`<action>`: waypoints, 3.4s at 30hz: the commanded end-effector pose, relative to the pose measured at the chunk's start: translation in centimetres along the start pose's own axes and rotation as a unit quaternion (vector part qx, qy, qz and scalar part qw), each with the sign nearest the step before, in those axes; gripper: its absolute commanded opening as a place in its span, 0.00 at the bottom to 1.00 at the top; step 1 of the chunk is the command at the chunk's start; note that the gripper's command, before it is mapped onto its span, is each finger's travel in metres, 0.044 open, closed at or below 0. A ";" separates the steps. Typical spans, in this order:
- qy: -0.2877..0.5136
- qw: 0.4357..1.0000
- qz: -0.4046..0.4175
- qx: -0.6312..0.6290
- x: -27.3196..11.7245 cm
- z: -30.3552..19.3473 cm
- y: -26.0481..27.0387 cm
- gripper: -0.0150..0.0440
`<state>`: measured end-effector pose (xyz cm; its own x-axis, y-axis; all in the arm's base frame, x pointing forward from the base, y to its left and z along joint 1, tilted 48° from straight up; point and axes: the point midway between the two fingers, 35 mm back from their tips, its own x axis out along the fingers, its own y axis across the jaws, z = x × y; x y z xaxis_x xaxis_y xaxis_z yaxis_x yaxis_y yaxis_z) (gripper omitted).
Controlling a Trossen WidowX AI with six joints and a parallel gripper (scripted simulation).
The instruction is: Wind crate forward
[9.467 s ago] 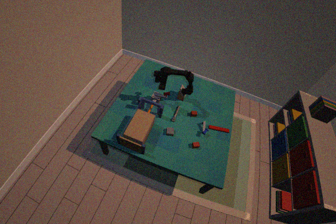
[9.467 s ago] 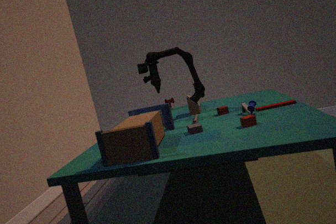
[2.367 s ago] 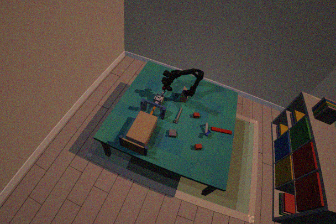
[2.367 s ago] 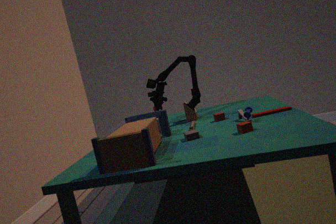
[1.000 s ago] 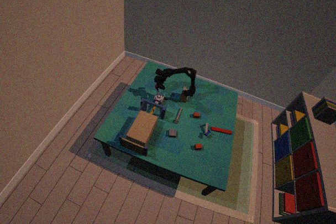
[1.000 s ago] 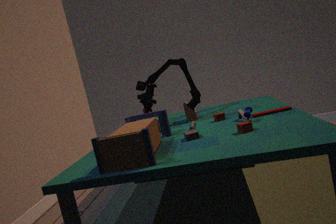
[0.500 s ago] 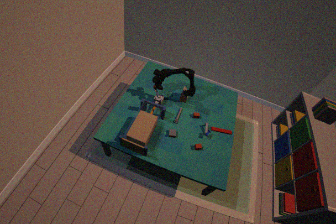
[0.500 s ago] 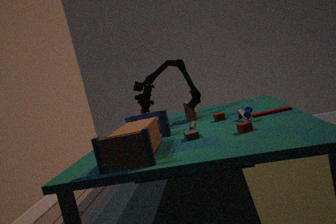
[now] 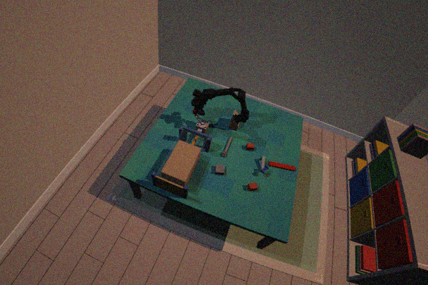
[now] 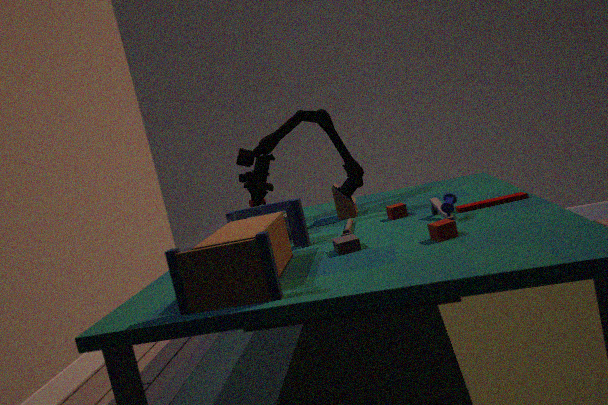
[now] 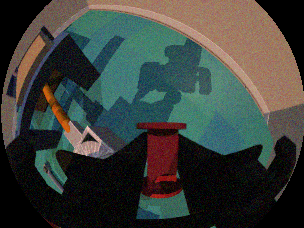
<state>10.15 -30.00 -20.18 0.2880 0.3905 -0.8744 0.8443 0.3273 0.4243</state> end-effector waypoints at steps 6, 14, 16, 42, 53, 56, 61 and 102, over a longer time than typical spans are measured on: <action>-0.003 1.000 0.006 -0.004 0.9 1.5 1.3 0.25; -0.003 1.000 0.006 -0.004 1.3 2.4 2.2 0.25; -0.003 1.000 0.007 -0.004 1.4 2.6 2.4 0.25; -0.003 1.000 0.009 -0.005 2.3 4.6 6.0 0.25; -0.003 1.000 0.009 -0.005 2.5 5.0 7.6 0.25; -0.003 1.000 0.010 -0.005 2.6 5.1 8.2 0.25; -0.003 1.000 0.010 -0.005 2.6 5.2 8.9 0.25; -0.001 1.000 0.013 -0.005 1.9 3.7 15.2 0.25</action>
<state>24.80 -28.57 -16.85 0.3064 0.3707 -0.8768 0.8331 0.3412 0.4354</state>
